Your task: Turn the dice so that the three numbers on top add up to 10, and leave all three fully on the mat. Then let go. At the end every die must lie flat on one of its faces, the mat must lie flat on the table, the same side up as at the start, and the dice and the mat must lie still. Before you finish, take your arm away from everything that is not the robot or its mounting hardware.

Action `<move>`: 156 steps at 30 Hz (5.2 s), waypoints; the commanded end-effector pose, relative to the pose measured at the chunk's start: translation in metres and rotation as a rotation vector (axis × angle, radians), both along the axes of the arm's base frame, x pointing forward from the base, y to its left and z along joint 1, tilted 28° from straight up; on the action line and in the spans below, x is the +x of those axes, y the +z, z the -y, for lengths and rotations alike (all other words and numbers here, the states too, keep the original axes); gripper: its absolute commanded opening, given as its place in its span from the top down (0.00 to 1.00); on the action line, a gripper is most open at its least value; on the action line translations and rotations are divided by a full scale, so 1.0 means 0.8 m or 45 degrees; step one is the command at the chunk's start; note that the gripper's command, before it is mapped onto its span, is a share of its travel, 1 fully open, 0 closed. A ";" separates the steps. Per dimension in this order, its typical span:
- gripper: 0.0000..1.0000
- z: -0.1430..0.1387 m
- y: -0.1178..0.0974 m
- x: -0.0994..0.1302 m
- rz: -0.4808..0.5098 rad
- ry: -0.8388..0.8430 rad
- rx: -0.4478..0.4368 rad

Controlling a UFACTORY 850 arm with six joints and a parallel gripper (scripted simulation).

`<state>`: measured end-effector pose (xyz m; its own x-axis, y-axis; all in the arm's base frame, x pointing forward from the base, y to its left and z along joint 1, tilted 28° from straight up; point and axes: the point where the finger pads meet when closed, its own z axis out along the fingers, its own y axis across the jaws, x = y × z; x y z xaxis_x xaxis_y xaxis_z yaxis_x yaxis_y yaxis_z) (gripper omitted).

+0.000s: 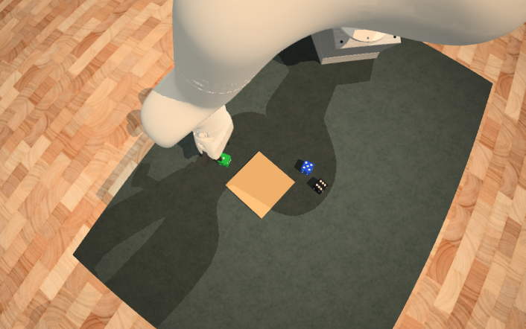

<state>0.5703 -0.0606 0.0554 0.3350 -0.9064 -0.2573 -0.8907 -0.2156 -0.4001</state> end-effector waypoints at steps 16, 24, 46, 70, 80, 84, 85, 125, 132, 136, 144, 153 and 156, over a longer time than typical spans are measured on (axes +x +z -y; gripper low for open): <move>0.53 0.000 0.001 0.001 0.002 -0.001 -0.001; 0.53 -0.001 -0.003 0.002 0.002 -0.001 -0.001; 0.53 -0.013 -0.032 0.012 0.003 -0.001 0.000; 0.53 -0.023 -0.056 0.020 0.003 -0.001 0.000; 0.53 -0.023 -0.057 0.020 0.003 -0.001 0.000; 0.53 -0.023 -0.057 0.020 0.003 -0.001 0.000; 0.53 -0.023 -0.057 0.020 0.003 -0.001 0.000; 0.53 -0.023 -0.057 0.021 0.003 -0.001 0.000; 0.53 -0.023 -0.057 0.021 0.003 -0.001 0.000; 0.53 -0.023 -0.057 0.021 0.003 -0.001 0.000; 0.53 -0.023 -0.057 0.021 0.003 -0.001 0.000; 0.53 -0.023 -0.057 0.021 0.003 -0.001 0.000; 0.53 -0.023 -0.057 0.021 0.003 -0.001 0.000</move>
<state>0.5865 -0.0416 0.0091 0.3351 -0.9064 -0.2571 -0.8905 -0.2155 -0.4007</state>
